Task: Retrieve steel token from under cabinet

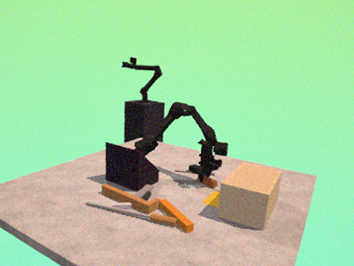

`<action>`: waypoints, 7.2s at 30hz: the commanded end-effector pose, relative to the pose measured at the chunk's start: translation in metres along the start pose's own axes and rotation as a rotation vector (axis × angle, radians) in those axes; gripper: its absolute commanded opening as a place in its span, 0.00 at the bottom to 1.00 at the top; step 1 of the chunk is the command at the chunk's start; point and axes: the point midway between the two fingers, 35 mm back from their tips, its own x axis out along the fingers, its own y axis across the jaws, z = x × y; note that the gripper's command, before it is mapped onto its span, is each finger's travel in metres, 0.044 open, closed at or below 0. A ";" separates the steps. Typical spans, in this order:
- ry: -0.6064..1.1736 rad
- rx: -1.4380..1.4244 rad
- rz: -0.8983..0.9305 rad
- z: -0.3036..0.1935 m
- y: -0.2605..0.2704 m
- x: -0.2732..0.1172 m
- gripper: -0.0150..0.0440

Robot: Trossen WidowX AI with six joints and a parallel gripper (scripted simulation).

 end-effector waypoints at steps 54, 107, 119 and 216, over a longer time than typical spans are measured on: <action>-0.005 -0.003 0.000 0.064 0.000 -0.001 0.25; -0.004 -0.002 -0.002 0.056 -0.034 0.001 0.25; -0.003 -0.002 -0.002 0.044 -0.034 0.001 0.25; 0.002 0.003 -0.001 -0.071 -0.032 0.002 0.25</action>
